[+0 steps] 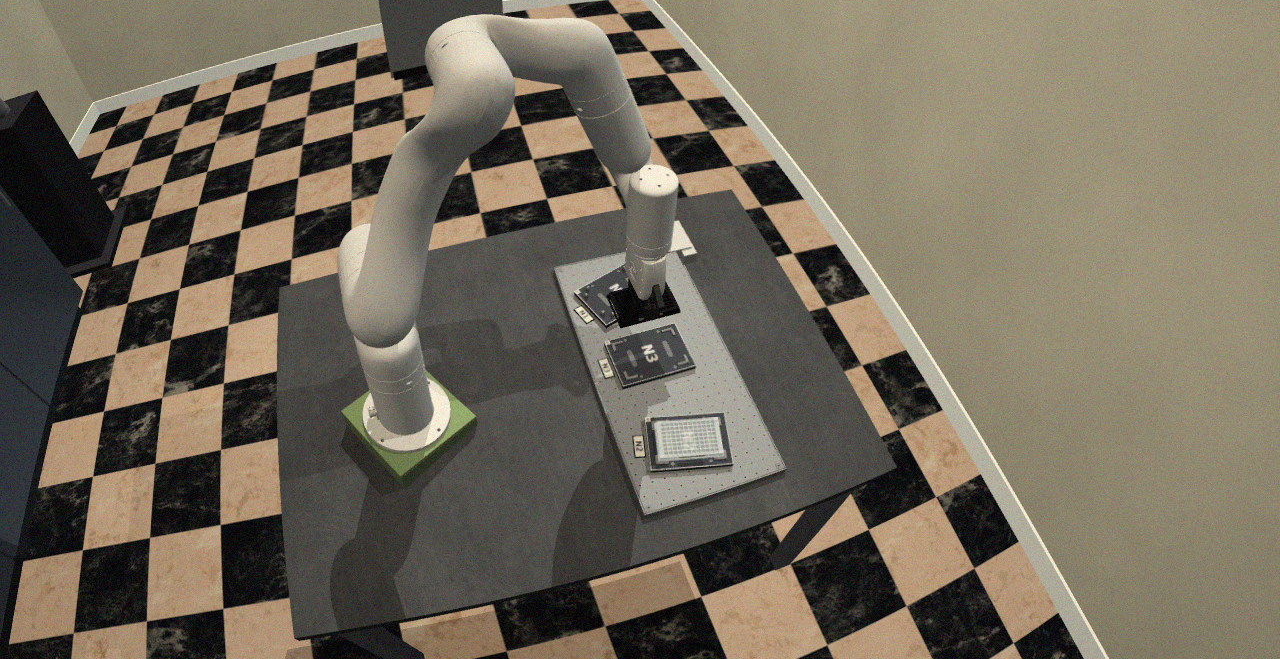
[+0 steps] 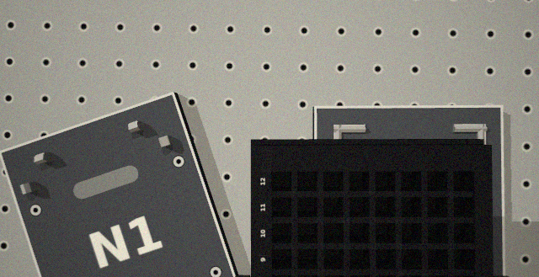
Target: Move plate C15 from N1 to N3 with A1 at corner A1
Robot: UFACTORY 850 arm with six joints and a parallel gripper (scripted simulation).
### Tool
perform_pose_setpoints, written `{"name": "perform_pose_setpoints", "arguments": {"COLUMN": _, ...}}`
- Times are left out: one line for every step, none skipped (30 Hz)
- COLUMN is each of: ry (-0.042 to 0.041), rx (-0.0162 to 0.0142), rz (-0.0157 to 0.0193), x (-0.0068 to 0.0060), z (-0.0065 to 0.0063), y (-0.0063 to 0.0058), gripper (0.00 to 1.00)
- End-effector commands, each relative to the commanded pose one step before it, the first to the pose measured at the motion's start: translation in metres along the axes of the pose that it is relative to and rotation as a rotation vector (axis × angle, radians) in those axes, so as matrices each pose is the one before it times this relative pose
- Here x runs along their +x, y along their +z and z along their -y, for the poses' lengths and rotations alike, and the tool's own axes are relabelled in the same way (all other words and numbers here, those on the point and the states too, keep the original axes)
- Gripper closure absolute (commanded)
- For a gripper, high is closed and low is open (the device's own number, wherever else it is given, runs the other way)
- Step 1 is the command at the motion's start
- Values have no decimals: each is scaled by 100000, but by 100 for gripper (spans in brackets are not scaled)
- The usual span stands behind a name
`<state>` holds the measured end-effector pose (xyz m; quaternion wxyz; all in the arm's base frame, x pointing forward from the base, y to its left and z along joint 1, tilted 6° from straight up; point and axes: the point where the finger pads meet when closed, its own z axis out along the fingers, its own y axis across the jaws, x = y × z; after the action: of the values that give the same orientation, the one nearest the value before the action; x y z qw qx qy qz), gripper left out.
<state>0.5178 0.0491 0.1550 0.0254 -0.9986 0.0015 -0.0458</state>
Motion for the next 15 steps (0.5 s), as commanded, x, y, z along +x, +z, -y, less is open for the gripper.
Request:
{"name": "perform_pose_setpoints", "arguments": {"ry": -153, "rx": 277, "rz": -200, "x": 146, "z": -962, "y": -74, "gripper": 100}}
{"name": "perform_pose_setpoints", "arguments": {"ry": 0, "rx": -2, "rz": 0, "x": 14, "z": -500, "y": 0, "gripper": 100}}
{"name": "perform_pose_setpoints", "arguments": {"ry": 0, "rx": -2, "rz": 0, "x": 14, "z": -500, "y": 0, "gripper": 100}}
{"name": "perform_pose_setpoints", "arguments": {"ry": 0, "rx": -2, "rz": 0, "x": 14, "z": -501, "y": 0, "gripper": 100}}
{"name": "perform_pose_setpoints", "arguments": {"ry": 0, "rx": -2, "rz": 0, "x": 14, "z": -501, "y": 0, "gripper": 100}}
{"name": "perform_pose_setpoints", "arguments": {"ry": 0, "rx": -2, "rz": 0, "x": 14, "z": -501, "y": 0, "gripper": 100}}
{"name": "perform_pose_setpoints", "arguments": {"ry": 0, "rx": -2, "rz": 0, "x": 14, "z": -501, "y": 0, "gripper": 100}}
{"name": "perform_pose_setpoints", "arguments": {"ry": 0, "rx": -2, "rz": 0, "x": 14, "z": -501, "y": 0, "gripper": 100}}
{"name": "perform_pose_setpoints", "arguments": {"ry": 0, "rx": -2, "rz": 0, "x": 14, "z": -501, "y": 0, "gripper": 100}}
{"name": "perform_pose_setpoints", "arguments": {"ry": 0, "rx": -1, "rz": 0, "x": 7, "z": -240, "y": 0, "gripper": 100}}
{"name": "perform_pose_setpoints", "arguments": {"ry": 0, "rx": 1, "rz": 0, "x": 0, "z": -1, "y": 0, "gripper": 100}}
{"name": "perform_pose_setpoints", "arguments": {"ry": 0, "rx": 1, "rz": 0, "x": 0, "z": 0, "y": 0, "gripper": 100}}
{"name": "perform_pose_setpoints", "arguments": {"ry": 0, "rx": 1, "rz": 0, "x": 0, "z": 0, "y": 0, "gripper": 100}}
{"name": "perform_pose_setpoints", "arguments": {"ry": 2, "rx": -10, "rz": 0, "x": 1, "z": 7, "y": -2, "gripper": 100}}
{"name": "perform_pose_setpoints", "arguments": {"ry": -1, "rx": 4, "rz": 0, "x": 0, "z": -3, "y": 1, "gripper": 100}}
